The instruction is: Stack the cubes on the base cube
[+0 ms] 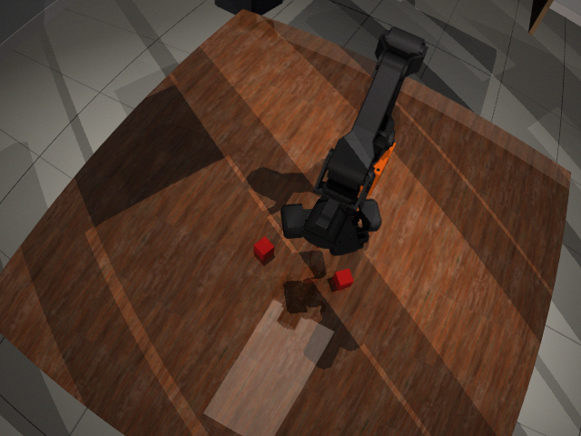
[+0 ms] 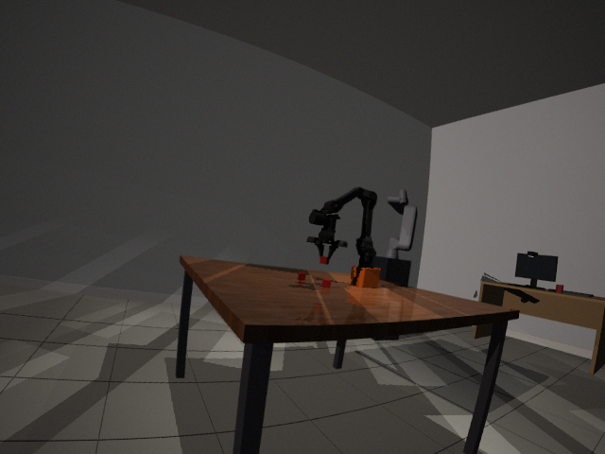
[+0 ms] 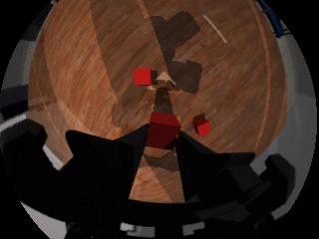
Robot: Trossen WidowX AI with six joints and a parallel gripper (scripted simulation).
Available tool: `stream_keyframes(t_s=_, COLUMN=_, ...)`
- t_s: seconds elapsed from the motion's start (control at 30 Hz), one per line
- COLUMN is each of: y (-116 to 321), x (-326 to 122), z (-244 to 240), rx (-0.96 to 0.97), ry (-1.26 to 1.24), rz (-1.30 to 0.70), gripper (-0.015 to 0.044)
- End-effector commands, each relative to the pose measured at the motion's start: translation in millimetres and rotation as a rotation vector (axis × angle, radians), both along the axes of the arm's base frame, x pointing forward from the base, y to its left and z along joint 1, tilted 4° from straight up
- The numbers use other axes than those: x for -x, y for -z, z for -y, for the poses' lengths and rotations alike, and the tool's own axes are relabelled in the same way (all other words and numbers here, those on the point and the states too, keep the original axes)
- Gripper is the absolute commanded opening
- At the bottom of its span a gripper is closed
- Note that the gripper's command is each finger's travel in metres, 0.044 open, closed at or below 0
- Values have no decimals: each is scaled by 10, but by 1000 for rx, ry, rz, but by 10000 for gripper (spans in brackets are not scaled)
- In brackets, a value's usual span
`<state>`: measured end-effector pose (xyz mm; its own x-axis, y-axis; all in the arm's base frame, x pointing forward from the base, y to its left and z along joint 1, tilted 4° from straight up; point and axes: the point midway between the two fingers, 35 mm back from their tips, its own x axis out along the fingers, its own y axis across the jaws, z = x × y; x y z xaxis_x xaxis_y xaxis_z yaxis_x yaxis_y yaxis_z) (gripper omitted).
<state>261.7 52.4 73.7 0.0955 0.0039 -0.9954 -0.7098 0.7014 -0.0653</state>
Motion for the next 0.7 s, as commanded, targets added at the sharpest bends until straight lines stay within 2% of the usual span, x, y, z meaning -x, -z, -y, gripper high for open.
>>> stream_keyframes(t_s=0.0, y=26, x=-16, z=-26, rx=-7, ry=113, rz=-3, gripper=105)
stream_keyframes(t_s=0.67, y=115, x=-78, z=-199, rx=-69, ry=752, rz=-4, gripper=105)
